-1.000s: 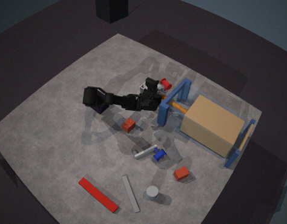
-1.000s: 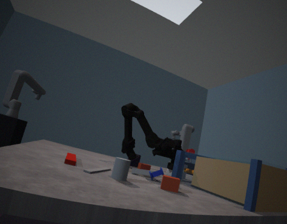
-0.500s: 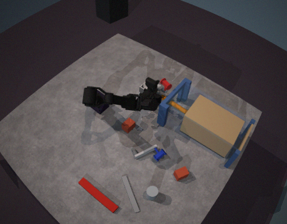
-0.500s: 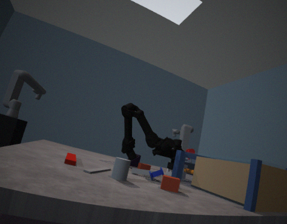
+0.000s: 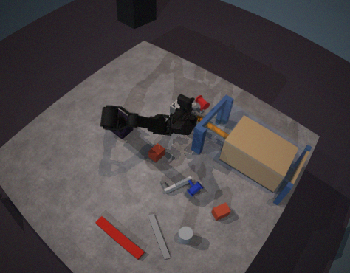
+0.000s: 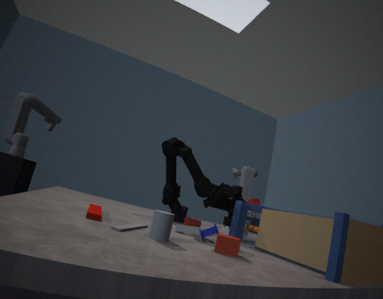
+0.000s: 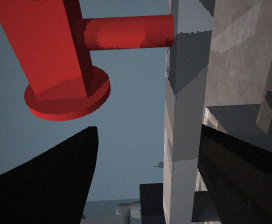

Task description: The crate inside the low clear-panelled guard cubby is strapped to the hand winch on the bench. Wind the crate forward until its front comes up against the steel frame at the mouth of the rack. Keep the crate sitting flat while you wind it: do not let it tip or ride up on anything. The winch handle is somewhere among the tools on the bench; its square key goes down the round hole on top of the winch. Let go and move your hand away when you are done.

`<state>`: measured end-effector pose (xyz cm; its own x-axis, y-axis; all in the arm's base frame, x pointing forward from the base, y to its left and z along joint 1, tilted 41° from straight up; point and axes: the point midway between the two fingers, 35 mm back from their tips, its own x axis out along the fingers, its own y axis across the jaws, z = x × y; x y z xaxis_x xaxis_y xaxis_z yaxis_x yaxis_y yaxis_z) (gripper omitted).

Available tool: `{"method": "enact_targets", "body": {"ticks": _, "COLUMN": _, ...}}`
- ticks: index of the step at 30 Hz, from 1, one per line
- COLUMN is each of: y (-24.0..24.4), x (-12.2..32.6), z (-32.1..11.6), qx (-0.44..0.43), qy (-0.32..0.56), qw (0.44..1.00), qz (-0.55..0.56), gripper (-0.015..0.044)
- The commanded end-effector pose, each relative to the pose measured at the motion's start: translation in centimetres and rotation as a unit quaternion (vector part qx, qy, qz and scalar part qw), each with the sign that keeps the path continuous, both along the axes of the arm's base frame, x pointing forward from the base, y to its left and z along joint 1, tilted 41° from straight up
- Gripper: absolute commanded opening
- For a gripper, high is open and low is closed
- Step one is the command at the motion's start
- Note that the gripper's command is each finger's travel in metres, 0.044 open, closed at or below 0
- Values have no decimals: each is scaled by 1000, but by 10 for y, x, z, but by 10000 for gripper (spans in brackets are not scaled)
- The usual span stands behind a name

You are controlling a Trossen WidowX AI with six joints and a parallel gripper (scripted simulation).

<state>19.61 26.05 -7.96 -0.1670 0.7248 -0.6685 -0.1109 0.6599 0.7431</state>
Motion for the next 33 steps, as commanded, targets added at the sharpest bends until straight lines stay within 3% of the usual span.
{"method": "enact_targets", "body": {"ticks": 1, "y": 1, "x": 0, "z": 1, "qx": 2, "qy": 3, "qw": 1000, "qz": -1, "gripper": 240}}
{"method": "enact_targets", "body": {"ticks": 33, "y": -5, "x": 1, "z": -6, "qx": 0, "qy": 0, "qw": 1000, "qz": 0, "gripper": 240}}
